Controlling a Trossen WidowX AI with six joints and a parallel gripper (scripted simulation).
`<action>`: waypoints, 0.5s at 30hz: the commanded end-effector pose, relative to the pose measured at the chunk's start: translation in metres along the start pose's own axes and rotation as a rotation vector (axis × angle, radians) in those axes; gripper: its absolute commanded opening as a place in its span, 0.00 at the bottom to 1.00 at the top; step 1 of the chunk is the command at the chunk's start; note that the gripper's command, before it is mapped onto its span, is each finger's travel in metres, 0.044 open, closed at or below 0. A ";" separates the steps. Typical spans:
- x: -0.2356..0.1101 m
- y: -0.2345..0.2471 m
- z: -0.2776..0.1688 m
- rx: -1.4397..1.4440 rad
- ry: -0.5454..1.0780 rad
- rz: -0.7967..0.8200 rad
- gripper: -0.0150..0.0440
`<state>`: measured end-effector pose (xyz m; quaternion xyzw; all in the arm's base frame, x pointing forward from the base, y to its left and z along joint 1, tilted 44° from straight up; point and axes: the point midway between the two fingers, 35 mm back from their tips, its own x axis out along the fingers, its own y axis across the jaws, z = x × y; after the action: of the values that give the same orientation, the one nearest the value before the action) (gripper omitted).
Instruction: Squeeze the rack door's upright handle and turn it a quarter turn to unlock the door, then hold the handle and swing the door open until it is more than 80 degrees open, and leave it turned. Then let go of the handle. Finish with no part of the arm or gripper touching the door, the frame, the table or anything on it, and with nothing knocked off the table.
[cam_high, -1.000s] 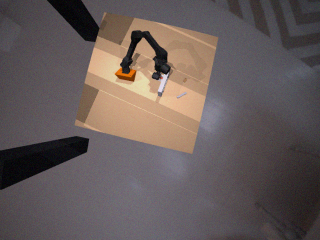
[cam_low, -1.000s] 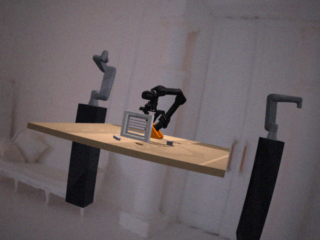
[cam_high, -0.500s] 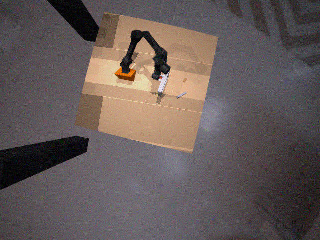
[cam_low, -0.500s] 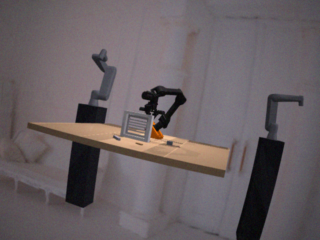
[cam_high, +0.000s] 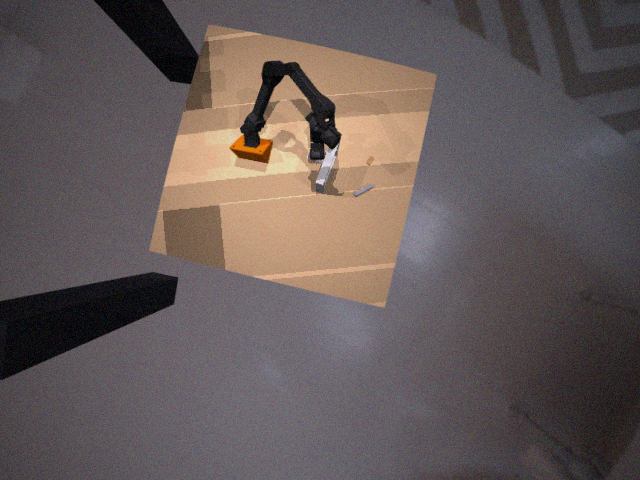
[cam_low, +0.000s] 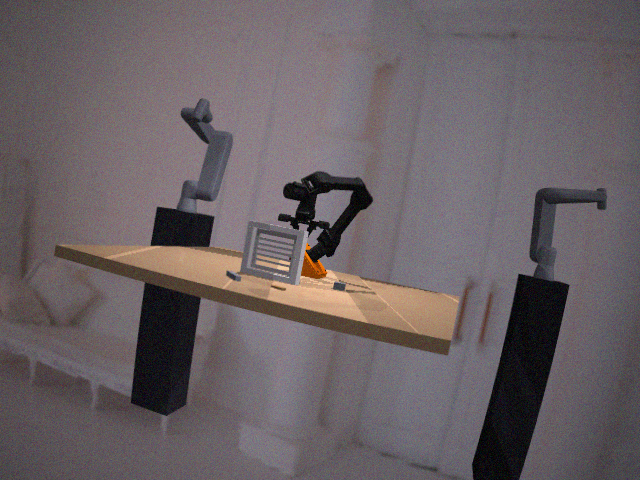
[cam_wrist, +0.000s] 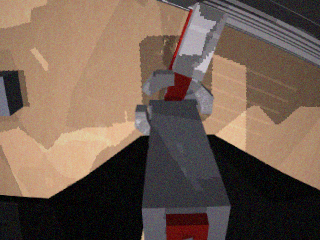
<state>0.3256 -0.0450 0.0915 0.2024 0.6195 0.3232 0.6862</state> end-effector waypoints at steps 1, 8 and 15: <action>0.001 0.000 0.000 -0.212 0.000 0.001 0.27; 0.001 0.000 0.000 -0.557 -0.001 0.001 0.27; 0.001 0.000 0.000 -0.902 -0.001 0.001 0.27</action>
<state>0.3256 -0.0451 0.0915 -0.0560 0.4632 0.5230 0.7133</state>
